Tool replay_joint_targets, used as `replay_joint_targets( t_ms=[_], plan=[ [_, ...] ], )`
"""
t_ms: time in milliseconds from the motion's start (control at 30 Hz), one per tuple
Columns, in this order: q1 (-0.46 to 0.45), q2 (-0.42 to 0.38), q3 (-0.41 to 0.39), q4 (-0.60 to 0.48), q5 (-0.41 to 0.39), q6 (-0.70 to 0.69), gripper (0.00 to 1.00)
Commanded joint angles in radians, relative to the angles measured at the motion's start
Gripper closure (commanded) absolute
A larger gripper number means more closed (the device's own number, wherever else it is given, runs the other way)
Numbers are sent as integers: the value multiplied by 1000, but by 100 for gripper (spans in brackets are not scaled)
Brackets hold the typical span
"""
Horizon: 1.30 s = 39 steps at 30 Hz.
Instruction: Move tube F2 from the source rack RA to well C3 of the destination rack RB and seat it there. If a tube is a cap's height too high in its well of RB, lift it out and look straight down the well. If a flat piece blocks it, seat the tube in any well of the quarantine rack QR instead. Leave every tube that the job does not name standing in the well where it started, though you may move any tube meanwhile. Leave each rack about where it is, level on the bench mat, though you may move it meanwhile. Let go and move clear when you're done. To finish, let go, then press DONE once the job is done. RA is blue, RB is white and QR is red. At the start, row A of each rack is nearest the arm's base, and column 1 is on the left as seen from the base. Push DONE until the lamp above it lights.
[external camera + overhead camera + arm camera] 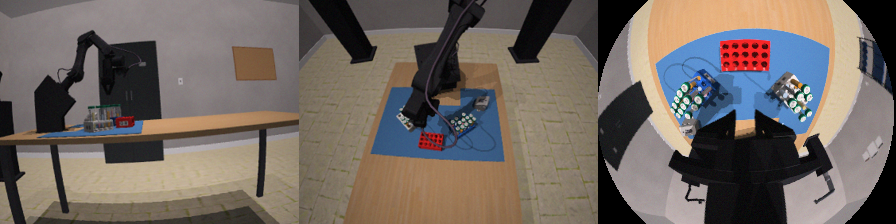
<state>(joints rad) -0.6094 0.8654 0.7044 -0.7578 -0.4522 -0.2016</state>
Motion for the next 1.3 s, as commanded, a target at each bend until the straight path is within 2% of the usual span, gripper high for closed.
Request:
replay_joint_targets(
  t_ms=[0,133,200,233,300,433,500,600,633,700,767,800,967,1133,1267],
  plan=[
    [54,-51,-25,15,26,104,70],
    [178,-119,-53,-8,95,233,70],
    [178,-119,-53,-8,95,233,70],
    [225,-145,-20,6,126,278,70],
    [294,-167,-67,3,173,326,70],
    [449,-211,-85,-2,271,439,70],
    [530,-229,-61,0,318,503,70],
    [662,-238,-91,6,412,590,70],
    [713,-209,-94,5,451,619,70],
    [799,-205,-75,8,507,683,70],
    [799,-205,-75,8,507,683,70],
    [860,-197,-58,6,561,731,70],
    [1059,-161,-48,2,693,873,70],
    [1246,-91,-19,-3,818,1017,70],
    [1363,-23,11,-8,901,1117,70]
  ],
)
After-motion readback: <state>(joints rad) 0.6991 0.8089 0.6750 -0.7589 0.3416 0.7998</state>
